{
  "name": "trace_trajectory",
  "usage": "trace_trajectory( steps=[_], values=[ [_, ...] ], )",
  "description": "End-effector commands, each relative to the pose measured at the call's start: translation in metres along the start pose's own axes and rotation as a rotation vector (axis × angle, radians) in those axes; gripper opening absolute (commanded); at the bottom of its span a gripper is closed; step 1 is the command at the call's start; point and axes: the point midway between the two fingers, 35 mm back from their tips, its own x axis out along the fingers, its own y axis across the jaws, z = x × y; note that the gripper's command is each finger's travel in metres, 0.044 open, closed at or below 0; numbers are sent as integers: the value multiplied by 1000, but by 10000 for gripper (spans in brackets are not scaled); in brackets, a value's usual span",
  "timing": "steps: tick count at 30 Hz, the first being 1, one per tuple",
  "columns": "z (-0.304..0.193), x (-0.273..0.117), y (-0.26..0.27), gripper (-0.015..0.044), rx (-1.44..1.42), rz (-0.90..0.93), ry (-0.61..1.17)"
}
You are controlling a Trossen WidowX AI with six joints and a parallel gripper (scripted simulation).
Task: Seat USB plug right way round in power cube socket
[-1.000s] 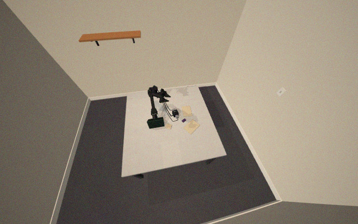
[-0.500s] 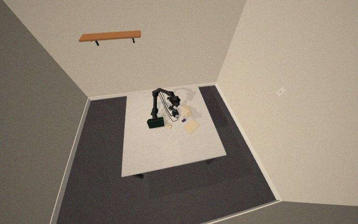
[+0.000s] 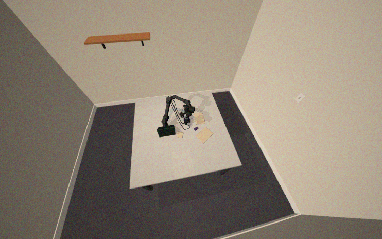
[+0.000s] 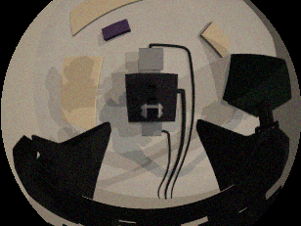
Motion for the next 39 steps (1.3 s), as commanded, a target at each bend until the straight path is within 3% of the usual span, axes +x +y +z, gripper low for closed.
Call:
trace_trajectory(
  steps=[1, 36, 39],
  values=[
    [-2, 2, 1, 440, 8, -11, 0],
    [-2, 32, 1, 440, 7, -10, 1],
    [-2, 30, 1, 361, 4, -11, -2]
  ],
)
